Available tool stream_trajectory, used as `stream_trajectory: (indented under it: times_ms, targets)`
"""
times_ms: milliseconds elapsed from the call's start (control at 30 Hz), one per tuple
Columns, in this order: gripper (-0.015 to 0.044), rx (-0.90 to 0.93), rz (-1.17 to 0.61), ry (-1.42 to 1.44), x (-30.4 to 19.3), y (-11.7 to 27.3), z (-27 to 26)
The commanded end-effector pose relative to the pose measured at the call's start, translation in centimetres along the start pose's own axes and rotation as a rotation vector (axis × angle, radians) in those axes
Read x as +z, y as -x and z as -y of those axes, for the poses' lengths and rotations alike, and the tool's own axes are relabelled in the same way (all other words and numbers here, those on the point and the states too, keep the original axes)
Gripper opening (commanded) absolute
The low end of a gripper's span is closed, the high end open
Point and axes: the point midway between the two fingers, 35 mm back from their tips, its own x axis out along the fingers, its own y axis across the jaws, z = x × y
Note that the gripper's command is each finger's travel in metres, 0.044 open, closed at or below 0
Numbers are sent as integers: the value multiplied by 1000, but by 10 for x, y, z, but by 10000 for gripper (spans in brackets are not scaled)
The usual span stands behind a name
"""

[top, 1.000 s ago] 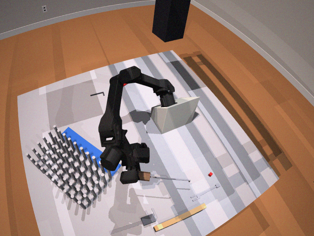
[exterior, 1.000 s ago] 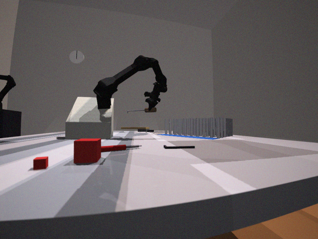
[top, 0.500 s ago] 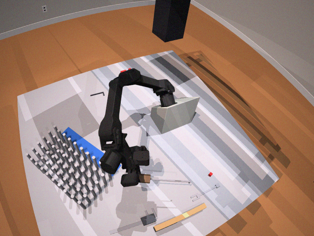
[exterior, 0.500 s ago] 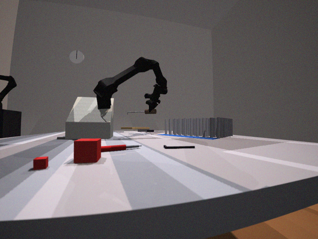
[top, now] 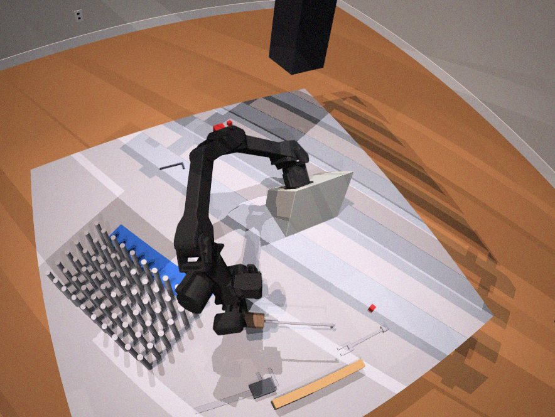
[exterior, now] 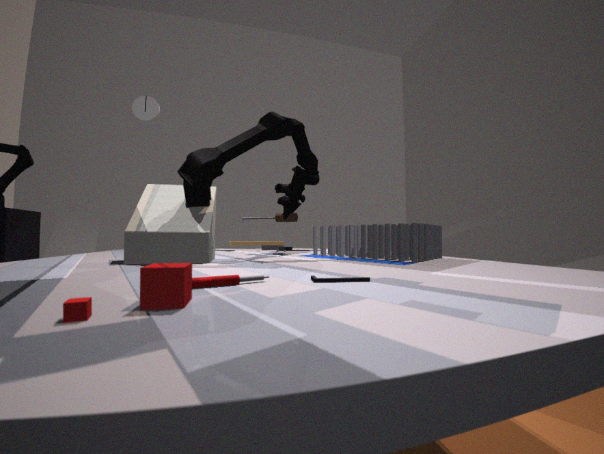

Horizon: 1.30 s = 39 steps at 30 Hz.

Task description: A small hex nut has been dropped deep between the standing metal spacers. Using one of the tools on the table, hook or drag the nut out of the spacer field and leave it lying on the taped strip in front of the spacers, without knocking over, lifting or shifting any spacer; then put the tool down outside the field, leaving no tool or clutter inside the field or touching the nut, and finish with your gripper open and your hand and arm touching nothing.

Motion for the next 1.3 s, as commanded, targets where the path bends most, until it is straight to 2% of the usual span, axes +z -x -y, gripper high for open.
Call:
stream_trajectory:
  times_ms: [0, 1267]
  targets:
    - [0, 2, -2, 3, -3, -7, -2]
    - [0, 4, -4, 3, -30, -62, -20]
